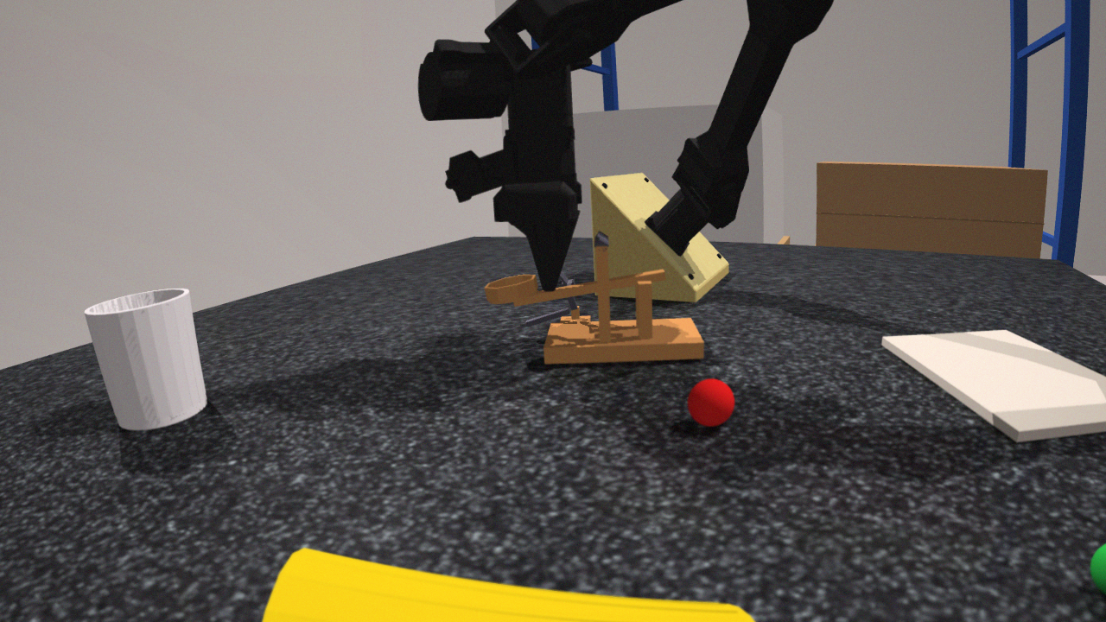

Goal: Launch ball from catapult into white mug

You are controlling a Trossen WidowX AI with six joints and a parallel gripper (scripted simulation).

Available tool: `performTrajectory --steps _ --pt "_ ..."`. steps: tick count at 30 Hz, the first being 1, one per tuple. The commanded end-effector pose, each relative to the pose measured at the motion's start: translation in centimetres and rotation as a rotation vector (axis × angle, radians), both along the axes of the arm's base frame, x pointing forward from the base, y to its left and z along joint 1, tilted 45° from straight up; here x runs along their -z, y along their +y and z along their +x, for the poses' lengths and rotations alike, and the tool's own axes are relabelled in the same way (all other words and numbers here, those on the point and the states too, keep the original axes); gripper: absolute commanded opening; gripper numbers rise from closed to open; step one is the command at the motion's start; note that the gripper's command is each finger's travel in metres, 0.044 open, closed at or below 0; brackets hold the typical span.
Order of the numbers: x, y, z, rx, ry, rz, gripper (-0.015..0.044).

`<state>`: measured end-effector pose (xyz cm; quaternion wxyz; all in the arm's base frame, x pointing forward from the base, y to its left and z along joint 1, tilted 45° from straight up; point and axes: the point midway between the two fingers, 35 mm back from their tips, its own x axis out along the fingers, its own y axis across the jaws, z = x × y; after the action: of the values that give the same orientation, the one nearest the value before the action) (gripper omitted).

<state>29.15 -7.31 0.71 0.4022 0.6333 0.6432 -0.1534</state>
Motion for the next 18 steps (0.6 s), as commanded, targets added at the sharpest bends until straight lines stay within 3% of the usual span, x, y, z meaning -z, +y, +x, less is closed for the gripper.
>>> performTrajectory --steps 1,16,18 --pt "0.7 0.6 0.0 0.001 0.008 0.004 0.0" --pt "0.8 0.6 0.2 0.002 -0.001 -0.001 0.0" --pt "0.6 -0.2 0.3 0.002 0.001 -0.002 0.0053"
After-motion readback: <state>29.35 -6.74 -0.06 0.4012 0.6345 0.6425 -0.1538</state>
